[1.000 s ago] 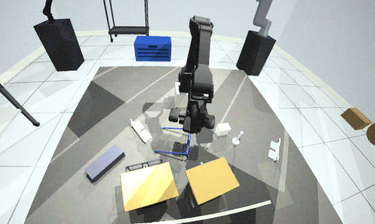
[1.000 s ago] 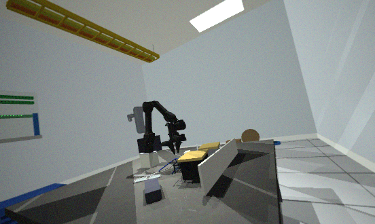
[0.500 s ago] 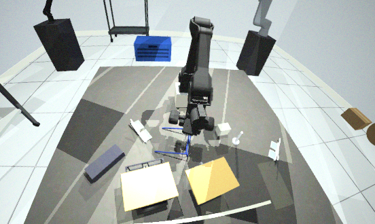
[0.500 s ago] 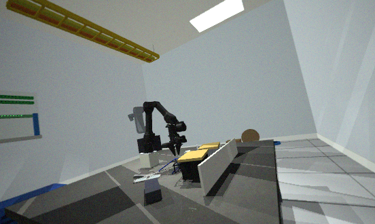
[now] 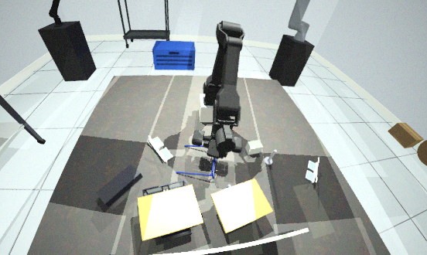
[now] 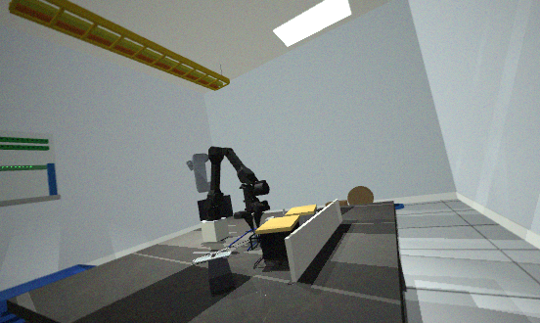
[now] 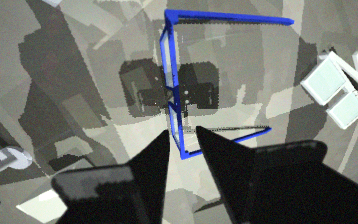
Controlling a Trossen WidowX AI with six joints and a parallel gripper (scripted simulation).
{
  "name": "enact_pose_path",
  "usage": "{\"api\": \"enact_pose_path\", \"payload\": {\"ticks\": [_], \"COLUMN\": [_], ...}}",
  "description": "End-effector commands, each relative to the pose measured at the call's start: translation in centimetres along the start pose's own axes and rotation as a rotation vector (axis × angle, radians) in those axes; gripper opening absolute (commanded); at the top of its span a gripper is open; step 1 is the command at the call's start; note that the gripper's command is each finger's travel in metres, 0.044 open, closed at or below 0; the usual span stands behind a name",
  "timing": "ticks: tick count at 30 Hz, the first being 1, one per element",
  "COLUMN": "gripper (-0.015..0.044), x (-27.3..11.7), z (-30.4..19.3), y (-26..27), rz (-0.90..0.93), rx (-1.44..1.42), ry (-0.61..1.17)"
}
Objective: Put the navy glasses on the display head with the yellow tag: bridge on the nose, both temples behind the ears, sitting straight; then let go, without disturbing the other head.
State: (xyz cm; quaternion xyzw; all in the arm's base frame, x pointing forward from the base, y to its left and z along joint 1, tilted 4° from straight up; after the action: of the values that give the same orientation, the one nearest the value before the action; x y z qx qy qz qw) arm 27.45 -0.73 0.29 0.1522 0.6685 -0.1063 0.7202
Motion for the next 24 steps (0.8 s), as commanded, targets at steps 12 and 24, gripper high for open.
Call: {"api": "enact_pose_path", "payload": {"ticks": [12, 24], "gripper": [0.0140, 0.0067], "x": [2.4, 2.1], "z": [-0.3, -0.2], "y": [-0.1, -0.1], "rz": [0.001, 0.000], "rx": [0.003, 0.000], "ry": [0.004, 0.002]}}
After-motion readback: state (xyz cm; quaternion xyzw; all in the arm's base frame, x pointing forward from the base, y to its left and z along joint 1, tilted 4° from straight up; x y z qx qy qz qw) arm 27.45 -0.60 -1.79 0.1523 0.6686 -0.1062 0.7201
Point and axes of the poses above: the point midway between the two fingers, 35 mm back from their tips, its own x axis out along the fingers, its own y axis across the jaws, z = x × y, the point moved 1 cm from there along -x, back along the fingers, and after that the axes turned 5 degrees about x, right-handed, at the moved point
